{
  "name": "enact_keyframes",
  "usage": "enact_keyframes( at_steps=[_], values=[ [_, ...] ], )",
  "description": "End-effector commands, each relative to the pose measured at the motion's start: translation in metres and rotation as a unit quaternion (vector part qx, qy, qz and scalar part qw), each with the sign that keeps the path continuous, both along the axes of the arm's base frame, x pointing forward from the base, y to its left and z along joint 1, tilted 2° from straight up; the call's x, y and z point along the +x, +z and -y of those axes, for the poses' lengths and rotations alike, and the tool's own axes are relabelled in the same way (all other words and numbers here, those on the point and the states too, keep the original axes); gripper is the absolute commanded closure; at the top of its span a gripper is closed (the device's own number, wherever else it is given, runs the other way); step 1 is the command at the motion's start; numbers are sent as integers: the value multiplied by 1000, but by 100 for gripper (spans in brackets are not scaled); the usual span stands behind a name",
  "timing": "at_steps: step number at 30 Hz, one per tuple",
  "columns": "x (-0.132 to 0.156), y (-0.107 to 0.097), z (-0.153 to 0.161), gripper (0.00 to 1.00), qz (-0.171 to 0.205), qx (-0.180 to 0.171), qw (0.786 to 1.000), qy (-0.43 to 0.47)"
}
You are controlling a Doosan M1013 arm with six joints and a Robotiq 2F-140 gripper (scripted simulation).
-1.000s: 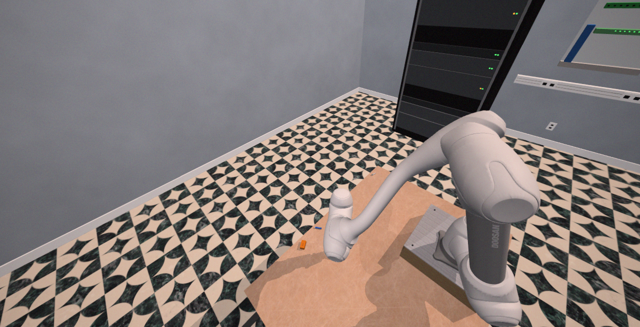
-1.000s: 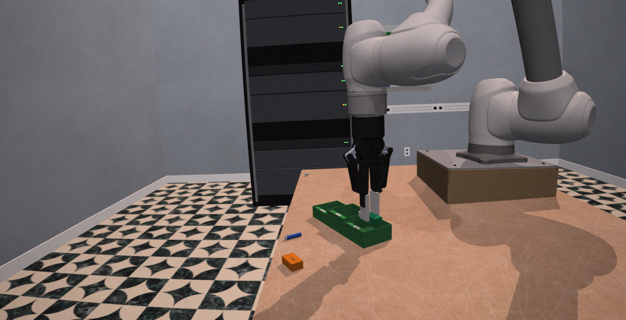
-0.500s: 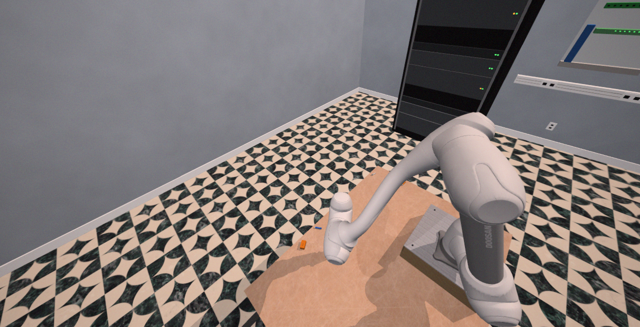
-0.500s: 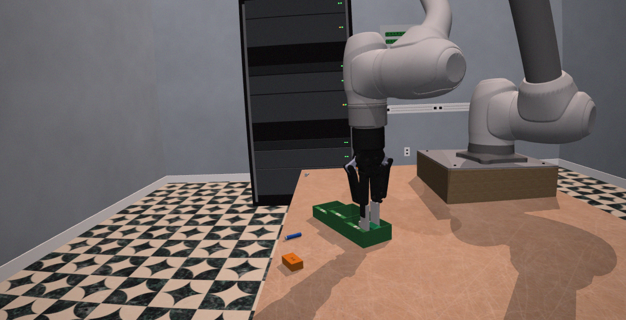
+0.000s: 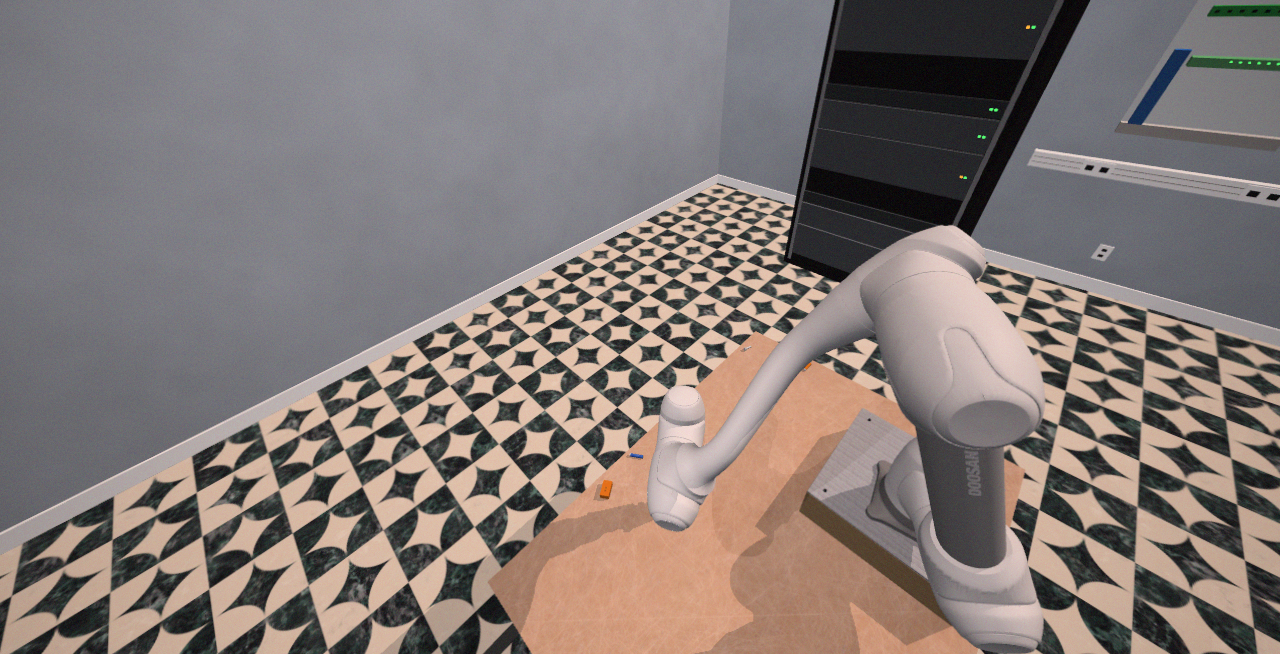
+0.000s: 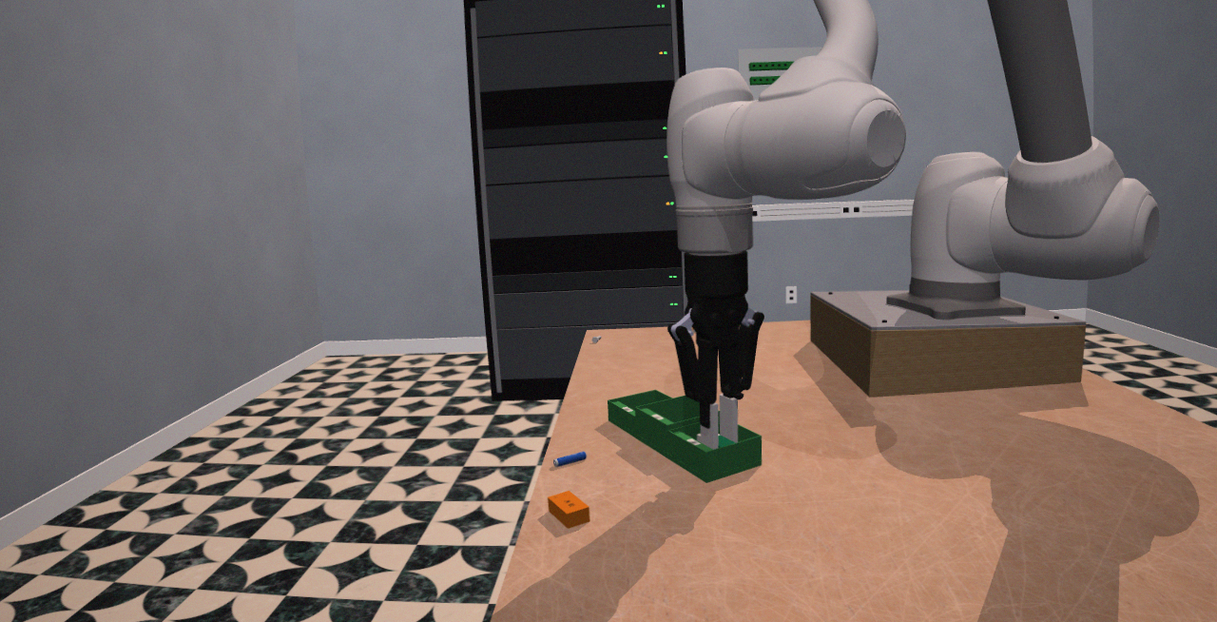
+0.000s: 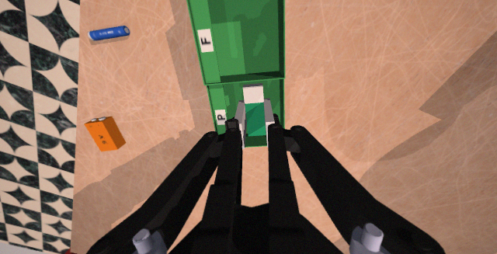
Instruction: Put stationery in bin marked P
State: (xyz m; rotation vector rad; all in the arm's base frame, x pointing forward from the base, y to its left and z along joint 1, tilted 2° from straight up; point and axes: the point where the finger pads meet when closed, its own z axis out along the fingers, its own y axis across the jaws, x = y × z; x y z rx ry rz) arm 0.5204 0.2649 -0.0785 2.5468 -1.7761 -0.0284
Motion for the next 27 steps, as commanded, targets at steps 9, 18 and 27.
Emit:
enact_keyframes(
  at_steps=[9, 18, 27],
  values=[
    [0, 1, 0, 74, 0, 0, 1000, 0],
    [0, 2, 0, 74, 0, 0, 1000, 0],
    [1, 14, 0, 74, 0, 0, 1000, 0]
  ],
)
